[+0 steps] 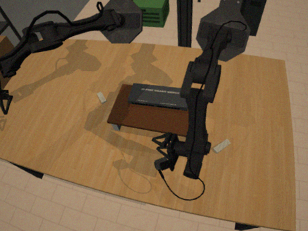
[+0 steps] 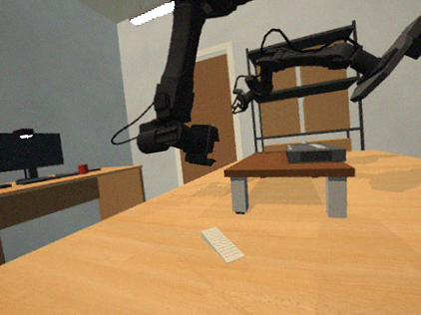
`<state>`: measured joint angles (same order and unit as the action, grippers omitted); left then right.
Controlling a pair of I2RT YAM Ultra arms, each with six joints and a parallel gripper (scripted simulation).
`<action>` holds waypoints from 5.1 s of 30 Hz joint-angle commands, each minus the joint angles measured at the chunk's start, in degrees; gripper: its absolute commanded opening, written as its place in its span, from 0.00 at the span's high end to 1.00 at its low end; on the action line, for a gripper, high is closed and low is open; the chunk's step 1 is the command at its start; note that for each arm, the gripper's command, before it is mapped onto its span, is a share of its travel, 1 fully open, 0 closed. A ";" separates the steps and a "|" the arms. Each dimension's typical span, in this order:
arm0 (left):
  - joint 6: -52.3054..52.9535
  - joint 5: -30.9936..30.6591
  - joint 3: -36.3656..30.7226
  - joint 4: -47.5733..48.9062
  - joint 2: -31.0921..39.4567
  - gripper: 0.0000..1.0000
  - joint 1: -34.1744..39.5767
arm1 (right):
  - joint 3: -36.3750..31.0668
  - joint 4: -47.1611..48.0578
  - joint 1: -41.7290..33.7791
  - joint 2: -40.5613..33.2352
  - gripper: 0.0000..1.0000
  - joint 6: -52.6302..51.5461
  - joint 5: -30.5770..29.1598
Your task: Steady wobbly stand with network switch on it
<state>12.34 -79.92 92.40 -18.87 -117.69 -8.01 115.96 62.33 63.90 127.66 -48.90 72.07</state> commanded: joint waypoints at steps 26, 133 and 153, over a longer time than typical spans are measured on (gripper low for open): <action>3.78 5.00 -2.64 1.62 2.48 0.57 -1.48 | -4.10 -4.67 -3.90 -5.89 0.00 3.75 -6.49; 31.64 64.88 -30.54 24.12 9.47 0.57 -12.31 | -54.90 -62.73 -63.46 -68.93 0.00 49.21 -71.84; 30.82 65.18 -26.67 27.21 3.13 0.57 -11.11 | -54.90 -62.73 -63.46 -68.93 0.00 49.21 -71.84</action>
<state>43.81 -14.63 63.99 7.11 -113.45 -19.44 60.07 -0.10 0.03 59.88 -0.16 -0.32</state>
